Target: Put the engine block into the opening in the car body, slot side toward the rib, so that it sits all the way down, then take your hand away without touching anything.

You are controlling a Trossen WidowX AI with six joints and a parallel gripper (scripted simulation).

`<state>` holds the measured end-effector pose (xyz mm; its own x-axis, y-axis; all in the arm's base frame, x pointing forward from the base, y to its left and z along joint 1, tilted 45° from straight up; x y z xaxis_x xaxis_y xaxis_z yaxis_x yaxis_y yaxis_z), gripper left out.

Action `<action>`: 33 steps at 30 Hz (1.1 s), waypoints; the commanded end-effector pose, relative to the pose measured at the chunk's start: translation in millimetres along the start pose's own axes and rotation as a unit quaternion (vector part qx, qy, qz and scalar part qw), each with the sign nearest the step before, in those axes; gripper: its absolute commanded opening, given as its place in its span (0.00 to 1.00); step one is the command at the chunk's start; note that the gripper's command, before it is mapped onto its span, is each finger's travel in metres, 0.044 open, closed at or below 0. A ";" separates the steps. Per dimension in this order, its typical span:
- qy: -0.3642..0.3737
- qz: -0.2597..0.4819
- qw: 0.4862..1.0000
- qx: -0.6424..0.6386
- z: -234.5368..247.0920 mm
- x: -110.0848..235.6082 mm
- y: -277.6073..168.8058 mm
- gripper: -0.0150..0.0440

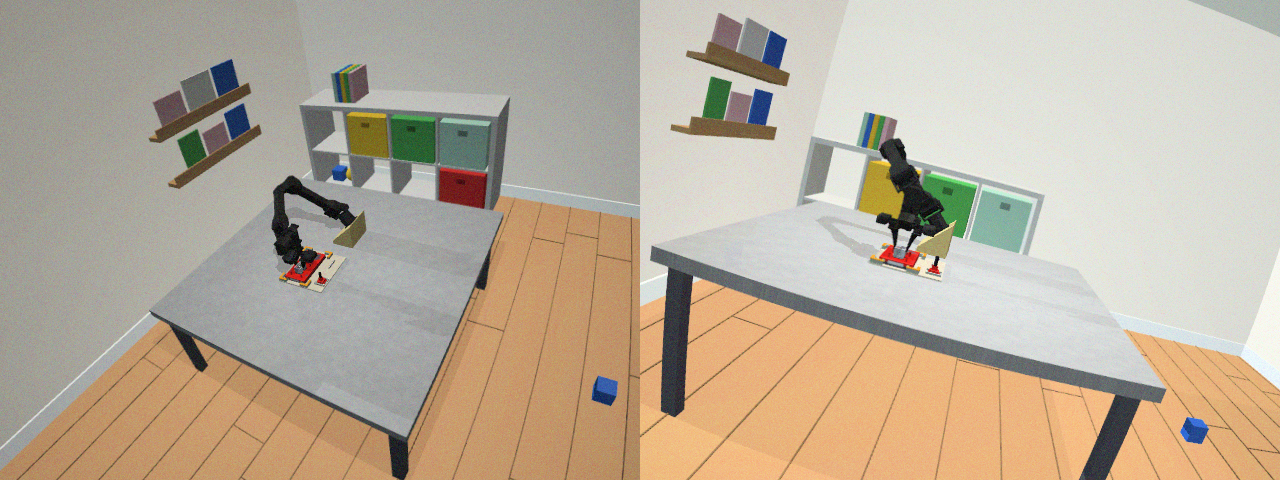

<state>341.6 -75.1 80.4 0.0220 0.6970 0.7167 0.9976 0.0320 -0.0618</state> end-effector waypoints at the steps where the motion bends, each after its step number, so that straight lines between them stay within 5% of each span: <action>1: -0.002 -0.001 1.000 0.001 -0.4 -0.9 0.2 0.52; 17: -0.002 -0.001 1.000 0.001 -0.4 -5.8 0.3 0.52; 28: 0.000 0.000 1.000 0.000 0.0 -5.2 0.1 1.00; 33: 0.000 0.000 1.000 0.000 0.0 -5.2 0.1 1.00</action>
<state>341.5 -78.8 76.4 0.0221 0.6969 0.7169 0.9975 0.0323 -0.0622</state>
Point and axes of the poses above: the point midway between the two fingers, 35 mm back from their tips, its own x axis back along the fingers, its own z axis across the jaws, y = z × x, the point moved 2 cm from there along x, back along the fingers, and after that the axes turned 5 degrees about x, right-handed, at the moved point
